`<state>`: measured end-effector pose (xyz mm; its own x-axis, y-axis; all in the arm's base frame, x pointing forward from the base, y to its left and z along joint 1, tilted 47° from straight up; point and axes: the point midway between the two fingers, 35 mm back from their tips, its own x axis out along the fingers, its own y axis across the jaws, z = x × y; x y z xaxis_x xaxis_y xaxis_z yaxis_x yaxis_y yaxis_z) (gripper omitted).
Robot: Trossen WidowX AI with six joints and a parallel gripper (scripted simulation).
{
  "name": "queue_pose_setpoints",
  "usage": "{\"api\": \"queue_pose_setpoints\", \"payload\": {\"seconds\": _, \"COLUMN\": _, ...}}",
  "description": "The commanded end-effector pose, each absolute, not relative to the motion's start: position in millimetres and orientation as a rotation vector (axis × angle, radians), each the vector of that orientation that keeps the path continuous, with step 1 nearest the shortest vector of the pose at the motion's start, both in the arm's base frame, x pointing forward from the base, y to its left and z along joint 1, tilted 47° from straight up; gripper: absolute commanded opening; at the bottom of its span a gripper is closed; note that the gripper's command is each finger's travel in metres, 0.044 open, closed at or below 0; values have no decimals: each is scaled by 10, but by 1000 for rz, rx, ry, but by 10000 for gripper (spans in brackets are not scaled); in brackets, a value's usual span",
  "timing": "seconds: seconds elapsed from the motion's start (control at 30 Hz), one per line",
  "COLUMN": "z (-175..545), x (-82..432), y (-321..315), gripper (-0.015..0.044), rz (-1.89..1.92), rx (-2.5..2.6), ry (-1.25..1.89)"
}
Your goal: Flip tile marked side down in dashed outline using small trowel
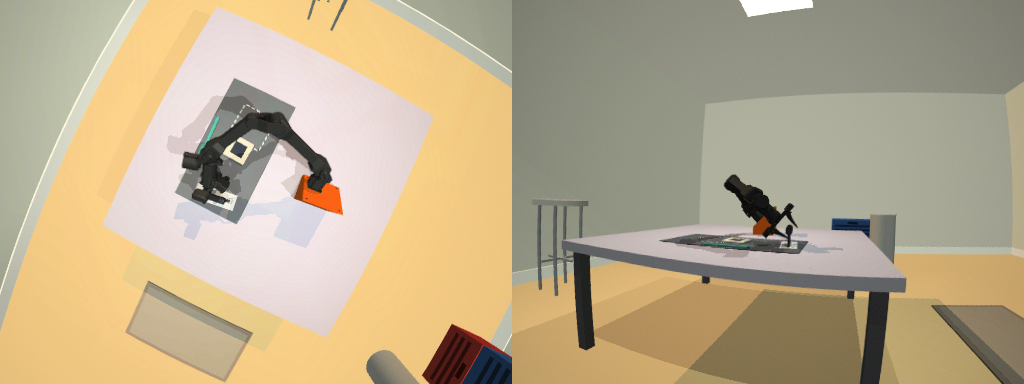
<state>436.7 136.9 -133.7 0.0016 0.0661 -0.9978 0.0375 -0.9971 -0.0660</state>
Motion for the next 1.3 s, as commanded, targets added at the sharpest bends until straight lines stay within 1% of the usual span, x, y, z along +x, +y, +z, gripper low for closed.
{"api": "queue_pose_setpoints", "payload": {"seconds": 0.0, "z": -1415, "x": 4357, "y": 1367, "gripper": 300, "rz": 2204, "rx": -2209, "ry": -110}}
{"api": "queue_pose_setpoints", "payload": {"seconds": 0.17, "z": -1470, "x": 4351, "y": 1370, "gripper": 300, "rz": 2204, "rx": -2209, "ry": -110}}
{"api": "queue_pose_setpoints", "payload": {"seconds": 0.37, "z": -1470, "x": 4351, "y": 1370, "gripper": 142, "rz": 2204, "rx": -2209, "ry": -110}}
{"api": "queue_pose_setpoints", "payload": {"seconds": 1.07, "z": -1470, "x": 4351, "y": 1370, "gripper": 2, "rz": 2204, "rx": -2209, "ry": -110}}
{"api": "queue_pose_setpoints", "payload": {"seconds": 1.13, "z": -1426, "x": 4354, "y": 1417, "gripper": 0, "rz": 2204, "rx": -2209, "ry": -110}}
{"api": "queue_pose_setpoints", "payload": {"seconds": 1.27, "z": -1152, "x": 4347, "y": 1703, "gripper": 0, "rz": 2204, "rx": -2208, "ry": -112}}
